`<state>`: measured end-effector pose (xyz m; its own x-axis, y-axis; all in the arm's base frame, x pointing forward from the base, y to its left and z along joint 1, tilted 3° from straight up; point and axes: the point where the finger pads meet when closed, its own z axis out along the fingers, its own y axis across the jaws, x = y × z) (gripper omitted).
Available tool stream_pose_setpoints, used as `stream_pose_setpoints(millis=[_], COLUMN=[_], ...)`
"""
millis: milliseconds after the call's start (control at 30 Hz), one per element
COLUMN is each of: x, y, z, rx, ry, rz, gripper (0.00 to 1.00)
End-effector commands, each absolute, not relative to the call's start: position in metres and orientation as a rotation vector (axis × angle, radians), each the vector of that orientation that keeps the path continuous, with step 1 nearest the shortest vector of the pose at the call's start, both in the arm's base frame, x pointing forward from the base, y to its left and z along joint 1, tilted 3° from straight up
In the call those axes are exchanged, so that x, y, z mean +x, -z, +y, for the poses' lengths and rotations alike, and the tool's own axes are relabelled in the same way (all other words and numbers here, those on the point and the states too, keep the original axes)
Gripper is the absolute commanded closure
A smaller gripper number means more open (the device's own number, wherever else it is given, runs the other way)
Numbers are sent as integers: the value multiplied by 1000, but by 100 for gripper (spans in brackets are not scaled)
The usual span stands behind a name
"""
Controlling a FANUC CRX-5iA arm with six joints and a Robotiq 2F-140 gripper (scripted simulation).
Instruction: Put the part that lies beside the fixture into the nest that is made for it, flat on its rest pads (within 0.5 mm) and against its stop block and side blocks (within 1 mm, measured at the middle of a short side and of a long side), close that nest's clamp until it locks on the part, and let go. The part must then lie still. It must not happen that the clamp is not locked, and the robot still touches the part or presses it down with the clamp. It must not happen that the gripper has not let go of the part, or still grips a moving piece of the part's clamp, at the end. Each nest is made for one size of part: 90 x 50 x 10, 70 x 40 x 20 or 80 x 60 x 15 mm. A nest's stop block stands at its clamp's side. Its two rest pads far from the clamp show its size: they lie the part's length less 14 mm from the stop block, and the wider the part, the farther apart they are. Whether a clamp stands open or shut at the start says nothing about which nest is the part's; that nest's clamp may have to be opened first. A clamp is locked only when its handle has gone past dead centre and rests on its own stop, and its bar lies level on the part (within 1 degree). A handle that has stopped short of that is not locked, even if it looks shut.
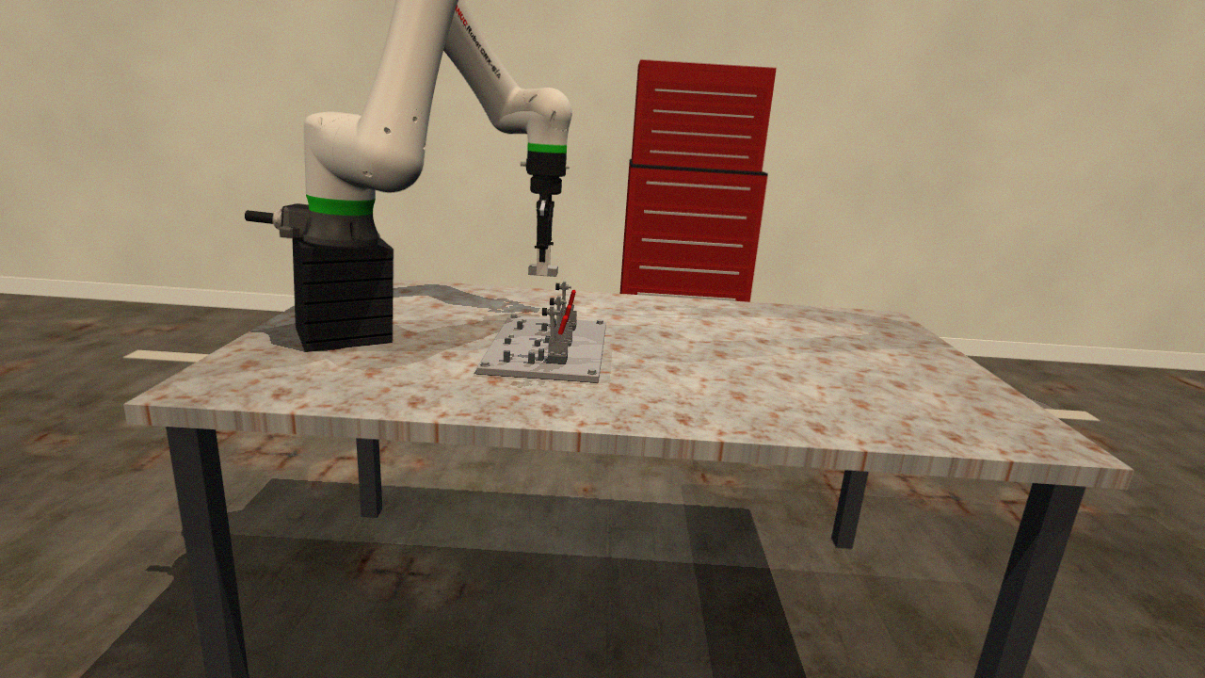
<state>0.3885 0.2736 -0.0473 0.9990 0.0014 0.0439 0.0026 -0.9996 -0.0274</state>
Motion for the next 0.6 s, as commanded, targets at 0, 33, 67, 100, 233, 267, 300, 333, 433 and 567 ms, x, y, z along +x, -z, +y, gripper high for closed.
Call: stream_pose_setpoints(millis=[0, 33, 67, 100, 233, 267, 300, 333, 433, 567], x=[389, 389, 389, 389, 388, 388, 388, 388, 388, 388], y=[50, 50, 50, 50, 53, 53, 53, 54, 54, 55], z=[274, 274, 274, 274, 274, 274, 274, 274, 274, 274], rx=[-3113, -3113, -3113, -3113, -3113, -3113, -3113, -3113, -3113, -3113], ry=[69, 69, 69, 69, 69, 69, 69, 69, 69, 69], rz=[-3, -3, -3, -3, -3, -3, -3, -3, -3, -3], gripper=[100, 100, 100, 100, 100, 100, 100, 100, 100, 100])
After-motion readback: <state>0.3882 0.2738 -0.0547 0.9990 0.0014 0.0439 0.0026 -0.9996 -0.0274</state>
